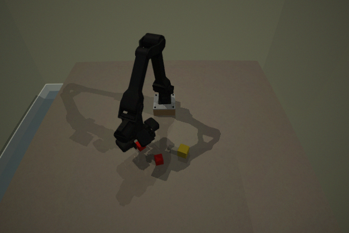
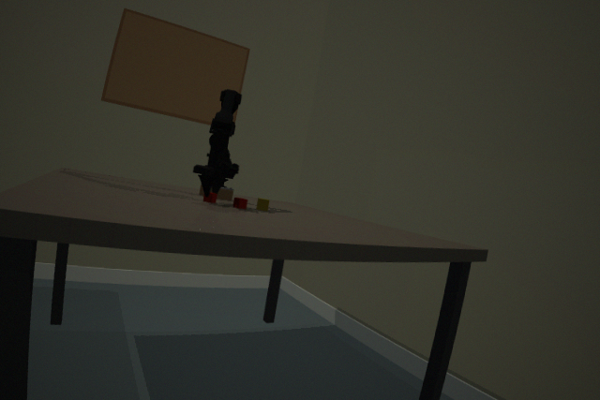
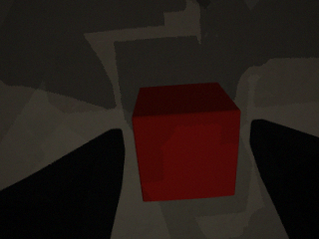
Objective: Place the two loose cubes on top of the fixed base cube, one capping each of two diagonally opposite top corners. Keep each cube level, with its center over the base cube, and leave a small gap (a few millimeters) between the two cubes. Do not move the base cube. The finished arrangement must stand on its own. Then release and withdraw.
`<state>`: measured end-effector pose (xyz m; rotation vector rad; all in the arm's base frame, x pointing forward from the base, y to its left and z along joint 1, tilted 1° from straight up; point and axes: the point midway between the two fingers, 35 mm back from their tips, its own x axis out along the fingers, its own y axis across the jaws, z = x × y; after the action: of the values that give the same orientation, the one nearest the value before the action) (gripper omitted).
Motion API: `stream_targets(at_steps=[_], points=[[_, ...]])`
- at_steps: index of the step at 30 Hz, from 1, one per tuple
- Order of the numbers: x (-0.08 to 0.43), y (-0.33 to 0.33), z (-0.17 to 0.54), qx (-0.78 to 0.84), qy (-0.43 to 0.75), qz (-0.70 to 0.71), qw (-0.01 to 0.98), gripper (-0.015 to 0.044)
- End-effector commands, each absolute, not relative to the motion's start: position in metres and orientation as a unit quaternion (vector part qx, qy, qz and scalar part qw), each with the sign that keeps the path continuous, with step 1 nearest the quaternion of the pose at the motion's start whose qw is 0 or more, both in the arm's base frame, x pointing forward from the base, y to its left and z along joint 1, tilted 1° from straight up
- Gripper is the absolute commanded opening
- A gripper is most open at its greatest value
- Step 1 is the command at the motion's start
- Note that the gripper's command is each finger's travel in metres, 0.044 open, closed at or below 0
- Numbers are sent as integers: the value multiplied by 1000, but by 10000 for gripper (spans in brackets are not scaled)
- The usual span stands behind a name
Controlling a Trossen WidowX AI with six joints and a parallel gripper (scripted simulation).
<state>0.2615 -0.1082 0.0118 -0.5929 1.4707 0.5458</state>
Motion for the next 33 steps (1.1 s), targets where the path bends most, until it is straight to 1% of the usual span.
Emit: stream_targets(at_steps=[1, 2, 3, 8, 33], points=[[260, -108, 9, -264, 654, 243, 666, 134], [260, -108, 9, -264, 654, 243, 666, 107], [260, -108, 9, -264, 654, 243, 666, 105], [260, -109, 14, -264, 654, 243, 666, 105], [262, -109, 92, -264, 654, 242, 666, 105]])
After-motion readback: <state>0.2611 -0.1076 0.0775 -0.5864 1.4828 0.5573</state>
